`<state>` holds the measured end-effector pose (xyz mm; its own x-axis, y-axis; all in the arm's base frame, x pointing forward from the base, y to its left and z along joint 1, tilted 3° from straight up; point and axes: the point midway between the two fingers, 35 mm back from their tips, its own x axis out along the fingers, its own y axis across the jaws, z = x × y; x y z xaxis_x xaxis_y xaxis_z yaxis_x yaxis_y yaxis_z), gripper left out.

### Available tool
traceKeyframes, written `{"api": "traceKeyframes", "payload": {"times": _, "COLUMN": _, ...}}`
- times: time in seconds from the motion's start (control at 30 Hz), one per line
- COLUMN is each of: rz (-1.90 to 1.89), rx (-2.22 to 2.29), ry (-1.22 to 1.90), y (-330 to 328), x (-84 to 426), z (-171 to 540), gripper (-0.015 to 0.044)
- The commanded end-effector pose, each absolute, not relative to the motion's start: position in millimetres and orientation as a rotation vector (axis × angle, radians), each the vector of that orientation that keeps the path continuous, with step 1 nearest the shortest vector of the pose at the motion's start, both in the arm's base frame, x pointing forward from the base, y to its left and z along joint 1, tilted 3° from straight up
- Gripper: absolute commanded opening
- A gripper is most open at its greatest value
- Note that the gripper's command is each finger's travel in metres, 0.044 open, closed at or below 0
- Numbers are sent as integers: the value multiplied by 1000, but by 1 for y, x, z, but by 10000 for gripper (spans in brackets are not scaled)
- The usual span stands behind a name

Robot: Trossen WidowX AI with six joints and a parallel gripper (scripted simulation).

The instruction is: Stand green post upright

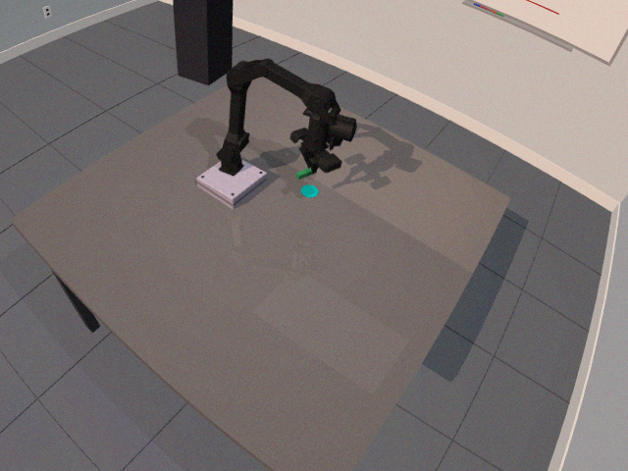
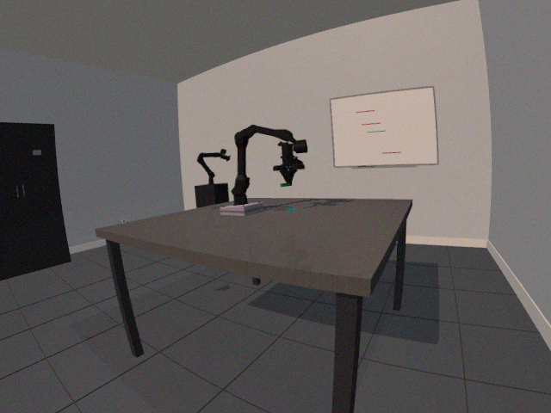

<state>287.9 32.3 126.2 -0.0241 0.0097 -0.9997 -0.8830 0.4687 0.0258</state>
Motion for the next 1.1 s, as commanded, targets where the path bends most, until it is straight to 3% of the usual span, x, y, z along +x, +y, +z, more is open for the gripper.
{"api": "traceKeyframes", "payload": {"times": 0.0, "rz": 853, "rx": -811, "ry": 1420, "y": 46, "x": 284, "z": 128, "gripper": 23}}
{"api": "traceKeyframes", "payload": {"times": 0.47, "rz": 824, "rx": -774, "ry": 1435, "y": 84, "x": 271, "z": 131, "gripper": 23}}
{"api": "traceKeyframes", "payload": {"times": 1.07, "rz": 829, "rx": -661, "ry": 1362, "y": 87, "x": 279, "z": 120, "gripper": 23}}
